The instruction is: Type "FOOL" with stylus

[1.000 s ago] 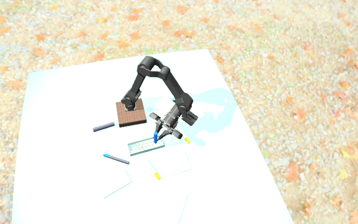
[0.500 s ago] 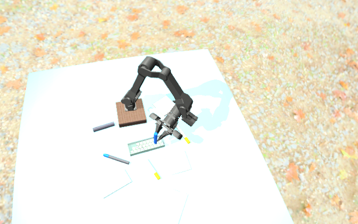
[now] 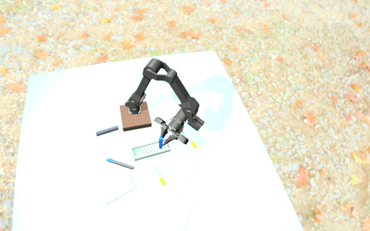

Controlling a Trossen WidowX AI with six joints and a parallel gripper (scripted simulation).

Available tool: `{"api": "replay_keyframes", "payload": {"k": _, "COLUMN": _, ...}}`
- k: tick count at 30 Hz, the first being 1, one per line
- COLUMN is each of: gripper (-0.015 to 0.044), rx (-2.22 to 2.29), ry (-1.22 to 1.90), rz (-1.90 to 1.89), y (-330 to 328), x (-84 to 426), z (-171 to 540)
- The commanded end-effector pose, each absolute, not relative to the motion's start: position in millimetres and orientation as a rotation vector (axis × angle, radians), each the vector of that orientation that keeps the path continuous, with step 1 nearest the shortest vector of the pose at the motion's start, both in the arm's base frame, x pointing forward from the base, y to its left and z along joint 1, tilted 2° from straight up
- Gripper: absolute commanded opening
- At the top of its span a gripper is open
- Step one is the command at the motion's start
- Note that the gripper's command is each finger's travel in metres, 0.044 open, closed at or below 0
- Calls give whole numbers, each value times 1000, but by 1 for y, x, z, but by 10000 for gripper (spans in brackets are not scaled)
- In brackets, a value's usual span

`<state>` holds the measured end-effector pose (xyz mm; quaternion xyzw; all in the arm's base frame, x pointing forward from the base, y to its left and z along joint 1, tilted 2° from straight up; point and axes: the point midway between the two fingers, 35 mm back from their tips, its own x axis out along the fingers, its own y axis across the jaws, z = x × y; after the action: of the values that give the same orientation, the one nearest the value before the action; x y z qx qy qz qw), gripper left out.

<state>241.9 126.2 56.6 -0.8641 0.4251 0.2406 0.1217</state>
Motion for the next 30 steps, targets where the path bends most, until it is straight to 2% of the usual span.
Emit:
{"api": "replay_keyframes", "payload": {"k": 1, "gripper": 81, "rx": -2519, "ry": 1246, "rz": 706, "y": 126, "x": 241, "z": 54}}
{"api": "replay_keyframes", "payload": {"k": 30, "gripper": 81, "rx": -2520, "ry": 1246, "rz": 706, "y": 126, "x": 241, "z": 49}}
